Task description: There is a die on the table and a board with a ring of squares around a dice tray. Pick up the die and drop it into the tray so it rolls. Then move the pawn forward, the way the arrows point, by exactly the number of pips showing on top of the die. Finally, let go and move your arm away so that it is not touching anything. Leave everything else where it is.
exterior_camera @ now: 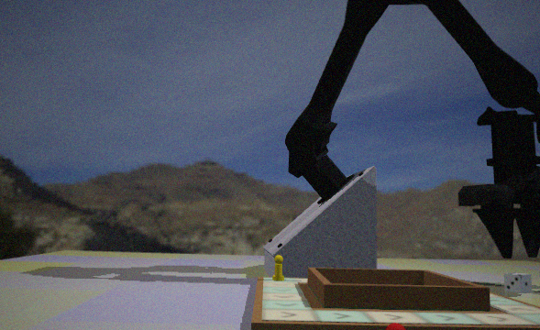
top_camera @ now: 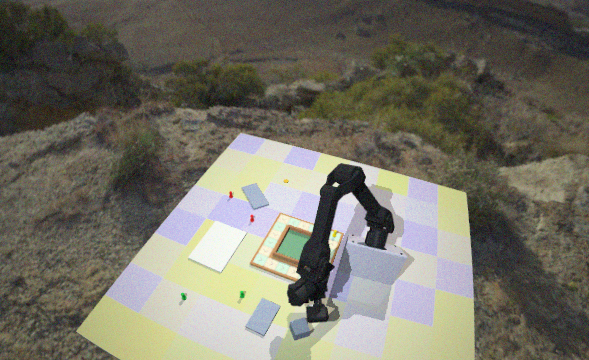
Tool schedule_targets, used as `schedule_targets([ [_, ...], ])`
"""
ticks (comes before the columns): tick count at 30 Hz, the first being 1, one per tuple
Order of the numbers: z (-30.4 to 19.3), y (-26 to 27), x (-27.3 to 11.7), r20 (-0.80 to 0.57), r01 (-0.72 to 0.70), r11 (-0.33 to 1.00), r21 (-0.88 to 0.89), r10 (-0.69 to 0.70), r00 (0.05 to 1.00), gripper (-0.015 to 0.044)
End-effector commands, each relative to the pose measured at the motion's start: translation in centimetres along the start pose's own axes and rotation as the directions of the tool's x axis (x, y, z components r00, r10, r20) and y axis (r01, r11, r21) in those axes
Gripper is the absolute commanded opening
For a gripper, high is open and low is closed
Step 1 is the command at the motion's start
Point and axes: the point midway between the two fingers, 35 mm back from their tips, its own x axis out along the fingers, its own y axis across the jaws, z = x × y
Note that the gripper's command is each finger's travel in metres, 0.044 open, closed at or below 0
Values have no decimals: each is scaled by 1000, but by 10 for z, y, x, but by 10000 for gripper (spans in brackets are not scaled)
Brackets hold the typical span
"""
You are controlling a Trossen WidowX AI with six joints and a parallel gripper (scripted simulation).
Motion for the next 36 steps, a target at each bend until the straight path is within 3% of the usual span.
schedule_targets([
  [1,-3,-3,7,-9,10,1000,-5,-10,1000,275],
  [24,-3,-4,40,-9,11,1000,-5,-11,1000,275],
  [30,-3,-4,40,-9,11,1000,-5,-11,1000,118],
  [36,-3,-4,40,-9,11,1000,-5,-11,1000,78],
])
